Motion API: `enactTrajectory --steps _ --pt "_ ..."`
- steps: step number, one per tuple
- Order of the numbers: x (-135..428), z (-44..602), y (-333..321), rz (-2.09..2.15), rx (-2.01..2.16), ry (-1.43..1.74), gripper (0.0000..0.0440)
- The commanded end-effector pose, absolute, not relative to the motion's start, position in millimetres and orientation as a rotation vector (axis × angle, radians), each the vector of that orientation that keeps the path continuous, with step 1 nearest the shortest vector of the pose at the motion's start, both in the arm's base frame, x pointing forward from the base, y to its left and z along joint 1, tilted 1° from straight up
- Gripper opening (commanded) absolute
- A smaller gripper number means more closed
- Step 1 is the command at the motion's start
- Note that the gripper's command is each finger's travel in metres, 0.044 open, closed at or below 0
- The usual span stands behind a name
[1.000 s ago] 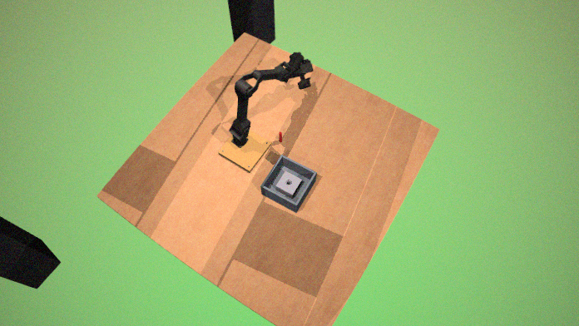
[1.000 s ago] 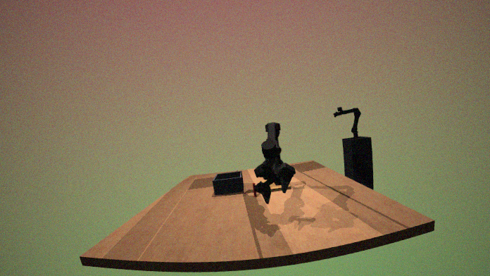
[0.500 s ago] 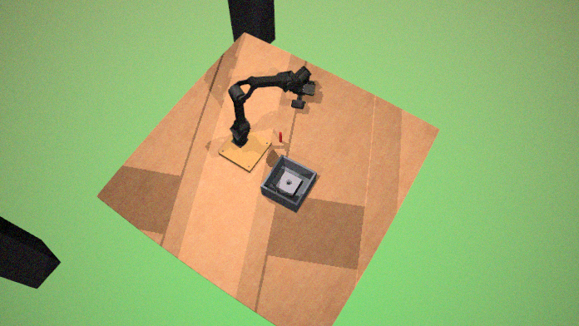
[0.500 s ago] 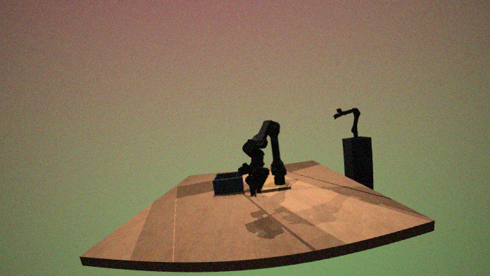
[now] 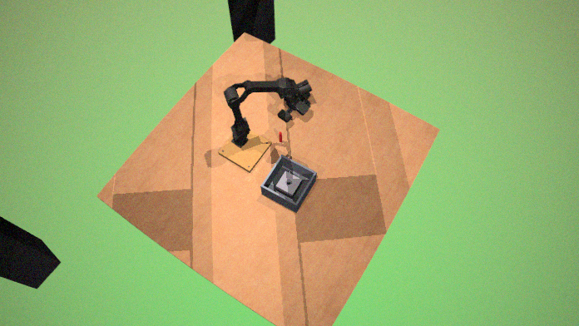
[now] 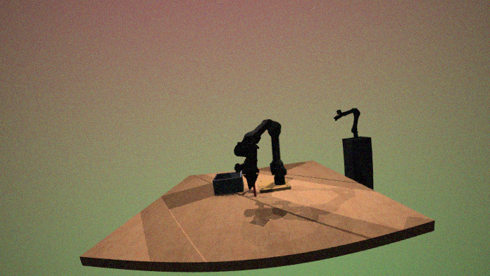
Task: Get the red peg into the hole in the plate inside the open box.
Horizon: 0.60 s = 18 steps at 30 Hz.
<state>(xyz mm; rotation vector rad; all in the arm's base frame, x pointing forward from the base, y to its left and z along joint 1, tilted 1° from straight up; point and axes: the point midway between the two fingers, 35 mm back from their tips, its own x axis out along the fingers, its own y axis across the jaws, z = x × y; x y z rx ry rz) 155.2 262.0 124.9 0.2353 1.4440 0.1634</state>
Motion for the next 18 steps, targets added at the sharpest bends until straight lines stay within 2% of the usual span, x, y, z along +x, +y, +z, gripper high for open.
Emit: enactTrajectory --steps 1,18 --pt "156.4 122.5 241.7 0.052 0.257 1.47 0.0439" --pt "153.6 97.4 159.7 -0.46 0.418 1.522 0.0433"
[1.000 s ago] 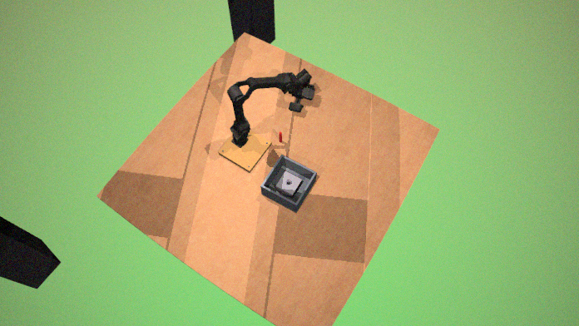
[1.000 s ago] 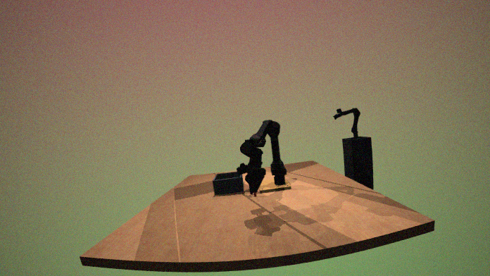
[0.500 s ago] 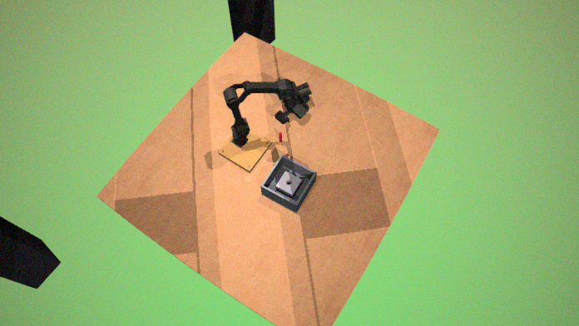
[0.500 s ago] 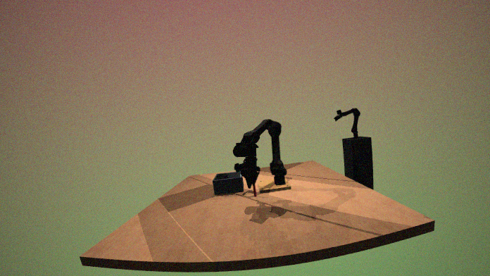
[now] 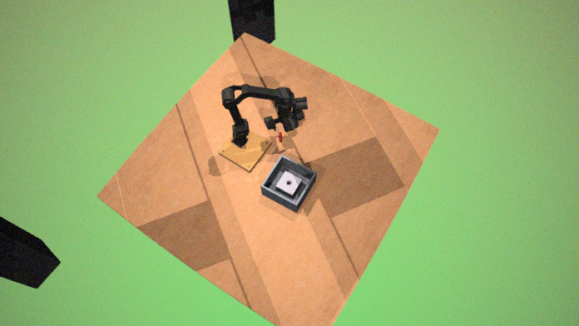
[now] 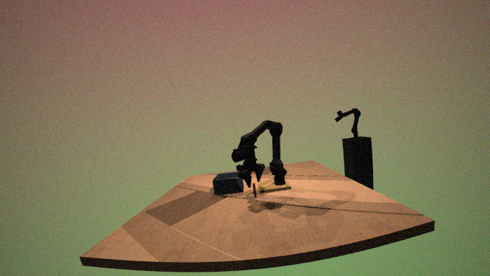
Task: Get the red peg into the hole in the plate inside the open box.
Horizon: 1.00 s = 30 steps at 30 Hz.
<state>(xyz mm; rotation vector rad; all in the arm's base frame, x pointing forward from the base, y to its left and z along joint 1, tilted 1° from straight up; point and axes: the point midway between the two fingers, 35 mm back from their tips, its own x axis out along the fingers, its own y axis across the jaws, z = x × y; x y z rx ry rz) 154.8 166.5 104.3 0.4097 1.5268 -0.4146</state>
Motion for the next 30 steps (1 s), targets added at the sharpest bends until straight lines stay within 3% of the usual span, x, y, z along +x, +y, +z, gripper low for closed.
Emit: enactTrajectory --steps 1,12,26,28,30 --pt "153.7 94.2 157.8 -0.473 0.424 1.519 0.0432" --pt "160.2 50.0 146.7 -0.537 0.446 1.458 0.0414" --pt "161.3 24.3 136.4 -0.636 0.416 1.469 0.0067" --pt "161.7 23.2 135.8 -0.648 0.407 1.472 0.003" --pt "167.3 31.2 133.4 -0.648 0.4 1.446 0.0021"
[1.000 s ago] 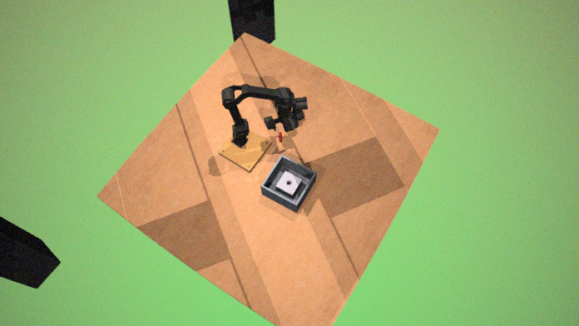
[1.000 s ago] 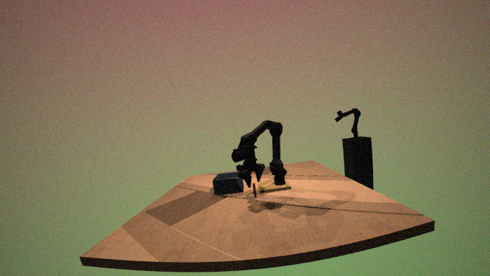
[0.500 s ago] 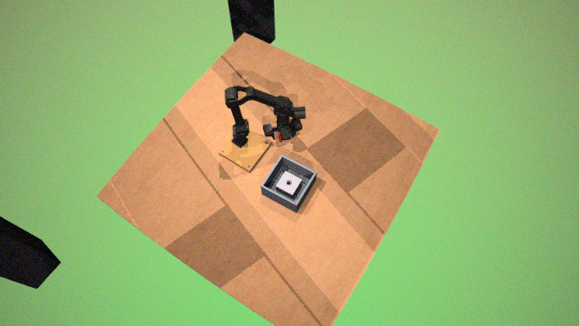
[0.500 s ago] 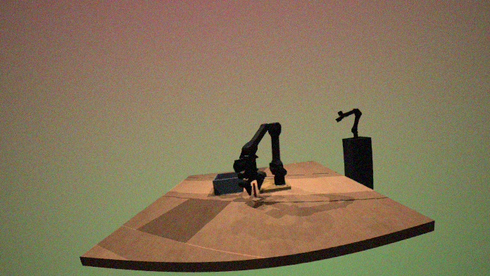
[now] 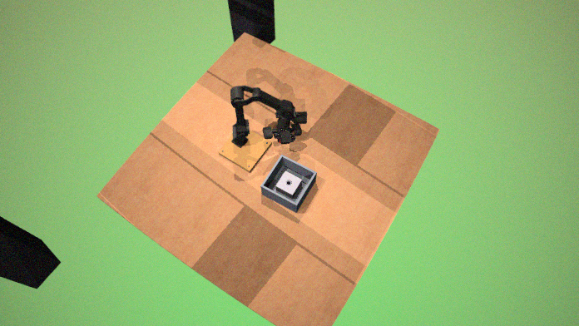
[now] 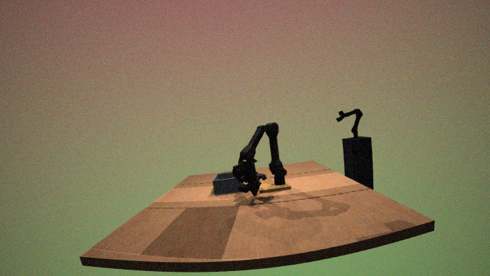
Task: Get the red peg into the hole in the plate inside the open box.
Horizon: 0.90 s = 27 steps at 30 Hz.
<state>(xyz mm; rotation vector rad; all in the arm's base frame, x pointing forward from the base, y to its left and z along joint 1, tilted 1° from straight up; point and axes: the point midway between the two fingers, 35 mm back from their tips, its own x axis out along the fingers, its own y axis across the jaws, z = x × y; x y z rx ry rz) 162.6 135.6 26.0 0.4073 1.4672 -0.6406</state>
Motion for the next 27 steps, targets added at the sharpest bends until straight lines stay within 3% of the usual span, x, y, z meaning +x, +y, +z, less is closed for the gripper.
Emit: enactTrajectory --steps 1,27 --pt "169.5 35.5 132.9 -0.646 0.398 1.436 0.0017" --pt "245.1 139.9 82.7 -0.766 0.563 1.141 0.0"
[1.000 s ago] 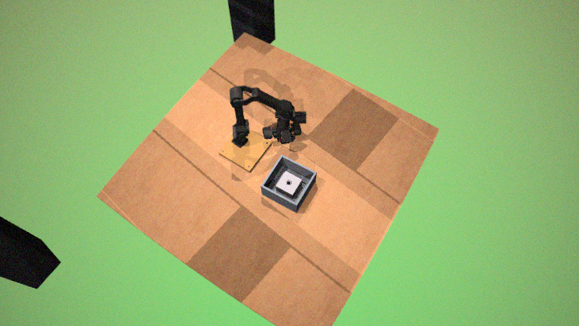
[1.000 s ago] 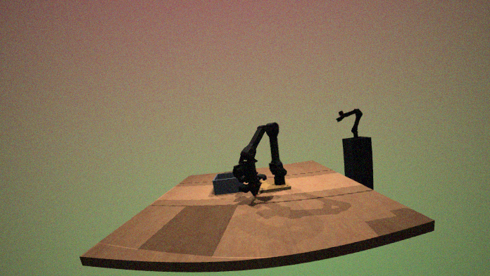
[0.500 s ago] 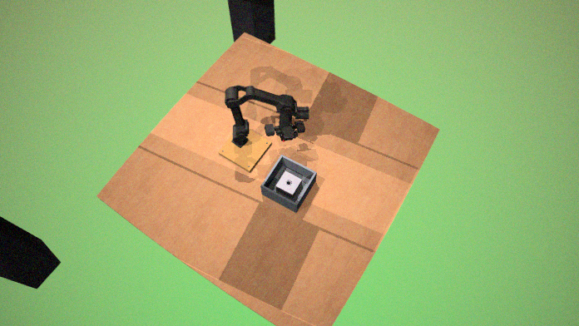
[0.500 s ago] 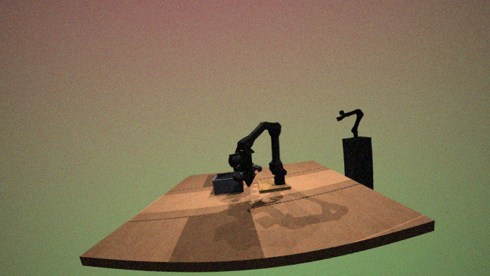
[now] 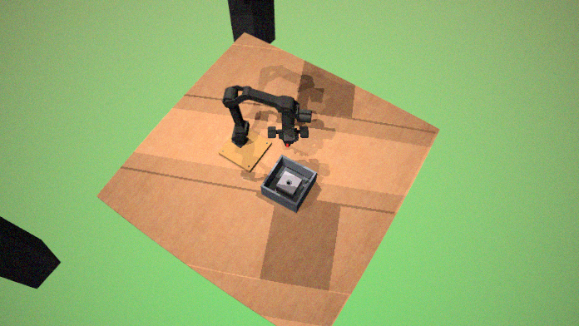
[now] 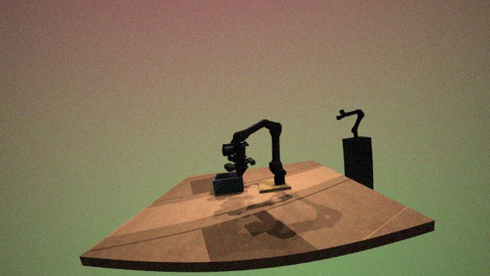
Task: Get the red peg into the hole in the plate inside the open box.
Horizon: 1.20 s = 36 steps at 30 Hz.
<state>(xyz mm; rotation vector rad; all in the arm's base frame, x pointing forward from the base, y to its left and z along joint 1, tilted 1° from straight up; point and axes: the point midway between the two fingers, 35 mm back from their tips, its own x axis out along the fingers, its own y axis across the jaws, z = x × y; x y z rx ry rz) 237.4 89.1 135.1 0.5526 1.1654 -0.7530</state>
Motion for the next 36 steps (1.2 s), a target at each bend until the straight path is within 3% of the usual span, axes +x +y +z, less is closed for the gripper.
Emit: enactTrajectory --steps 1,19,36 --pt "248.7 141.4 79.2 -0.775 0.571 1.131 0.0" --pt "309.9 141.9 8.7 -0.862 0.632 1.027 0.0" --pt "341.7 109.4 -34.9 -0.773 0.576 1.115 0.0"
